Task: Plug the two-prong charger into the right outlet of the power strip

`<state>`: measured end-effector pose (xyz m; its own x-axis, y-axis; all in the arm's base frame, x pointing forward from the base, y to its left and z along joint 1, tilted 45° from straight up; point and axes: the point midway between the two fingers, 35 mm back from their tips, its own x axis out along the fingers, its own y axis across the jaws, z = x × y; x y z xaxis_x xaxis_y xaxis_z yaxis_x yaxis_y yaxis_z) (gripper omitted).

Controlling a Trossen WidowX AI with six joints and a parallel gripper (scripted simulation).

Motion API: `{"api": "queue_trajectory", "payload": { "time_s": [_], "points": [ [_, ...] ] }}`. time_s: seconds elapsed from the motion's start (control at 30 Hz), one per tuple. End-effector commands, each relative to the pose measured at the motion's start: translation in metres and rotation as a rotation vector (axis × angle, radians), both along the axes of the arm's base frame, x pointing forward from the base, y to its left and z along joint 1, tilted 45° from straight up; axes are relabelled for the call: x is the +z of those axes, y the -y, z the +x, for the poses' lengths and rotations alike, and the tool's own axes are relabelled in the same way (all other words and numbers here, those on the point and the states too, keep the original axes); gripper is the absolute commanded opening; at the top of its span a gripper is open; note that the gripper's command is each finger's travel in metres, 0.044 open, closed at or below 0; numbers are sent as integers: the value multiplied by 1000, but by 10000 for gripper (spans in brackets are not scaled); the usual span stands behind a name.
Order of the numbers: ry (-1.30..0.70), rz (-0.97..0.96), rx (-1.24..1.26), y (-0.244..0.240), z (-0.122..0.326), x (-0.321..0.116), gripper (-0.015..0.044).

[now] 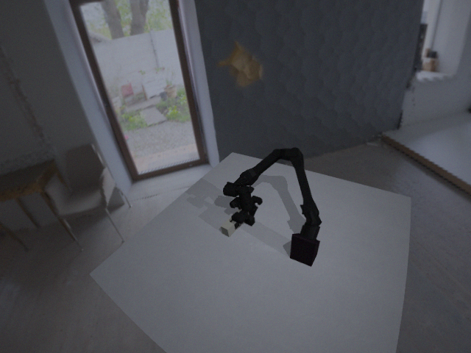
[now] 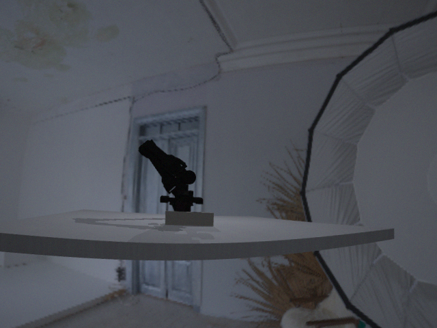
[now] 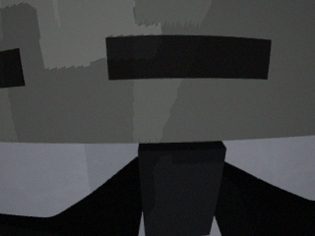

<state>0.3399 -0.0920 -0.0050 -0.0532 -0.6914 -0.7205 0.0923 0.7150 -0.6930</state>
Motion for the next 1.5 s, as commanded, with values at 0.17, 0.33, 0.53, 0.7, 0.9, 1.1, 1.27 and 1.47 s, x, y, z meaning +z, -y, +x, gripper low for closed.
{"api": "queue_trajectory", "payload": {
  "time_s": [0.17,0.33,0.53,0.7,0.9,1.1,1.27,1.47],
  "points": [
    [3,-3,2,1,5,1,0],
    [3,-3,2,1,7,1,0],
    [3,-3,2,1,9,1,0],
    [3,-3,2,1,11,2,0],
    [3,-3,2,1,14,2,0],
    [3,-3,2,2,16,2,0],
    [3,-3,2,2,18,2,0],
    [3,-3,2,2,17,2,0]
  ]
}}
